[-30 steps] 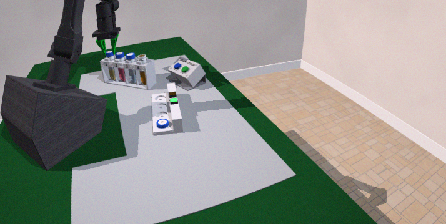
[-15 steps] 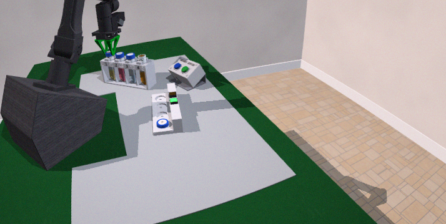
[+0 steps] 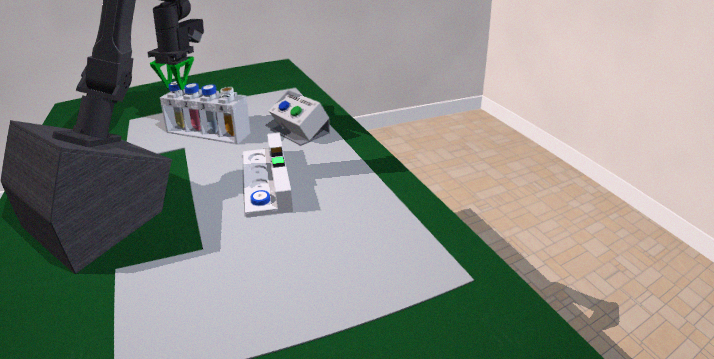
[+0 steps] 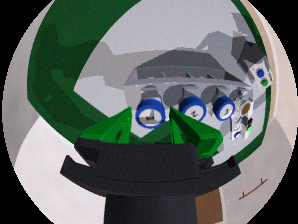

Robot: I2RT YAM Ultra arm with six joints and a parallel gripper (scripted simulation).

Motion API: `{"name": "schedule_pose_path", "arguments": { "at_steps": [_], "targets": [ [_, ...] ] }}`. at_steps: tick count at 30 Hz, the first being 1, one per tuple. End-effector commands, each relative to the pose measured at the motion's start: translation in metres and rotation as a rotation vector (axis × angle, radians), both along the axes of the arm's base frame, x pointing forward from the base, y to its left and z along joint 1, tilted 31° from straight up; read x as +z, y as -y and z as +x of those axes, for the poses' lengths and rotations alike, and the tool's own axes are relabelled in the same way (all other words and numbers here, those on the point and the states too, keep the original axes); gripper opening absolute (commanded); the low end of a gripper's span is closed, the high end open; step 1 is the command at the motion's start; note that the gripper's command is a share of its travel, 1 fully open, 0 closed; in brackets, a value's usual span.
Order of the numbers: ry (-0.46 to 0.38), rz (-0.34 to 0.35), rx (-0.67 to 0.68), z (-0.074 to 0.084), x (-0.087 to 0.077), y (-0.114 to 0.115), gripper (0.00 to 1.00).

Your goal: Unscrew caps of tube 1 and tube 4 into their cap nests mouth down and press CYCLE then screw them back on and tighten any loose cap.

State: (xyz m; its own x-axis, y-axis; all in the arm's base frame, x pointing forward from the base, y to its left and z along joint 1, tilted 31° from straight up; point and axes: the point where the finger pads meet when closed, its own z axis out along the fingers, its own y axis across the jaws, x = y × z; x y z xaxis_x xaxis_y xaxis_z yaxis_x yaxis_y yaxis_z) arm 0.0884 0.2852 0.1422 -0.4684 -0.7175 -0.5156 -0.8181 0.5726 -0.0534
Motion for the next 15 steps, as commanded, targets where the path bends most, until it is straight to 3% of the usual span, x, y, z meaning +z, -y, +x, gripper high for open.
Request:
{"name": "schedule_pose_path", "arguments": {
  "at_steps": [1, 4, 15],
  "targets": [
    [0.000, 0.011, -0.002, -0.0002, 0.0028, -0.0010, 0.49],
    [0.000, 0.011, -0.002, -0.0002, 0.0028, -0.0010, 0.49],
    [0.177, -0.136, 0.373, -0.0006, 0.0036, -0.0006, 0.49]
  ]
}}
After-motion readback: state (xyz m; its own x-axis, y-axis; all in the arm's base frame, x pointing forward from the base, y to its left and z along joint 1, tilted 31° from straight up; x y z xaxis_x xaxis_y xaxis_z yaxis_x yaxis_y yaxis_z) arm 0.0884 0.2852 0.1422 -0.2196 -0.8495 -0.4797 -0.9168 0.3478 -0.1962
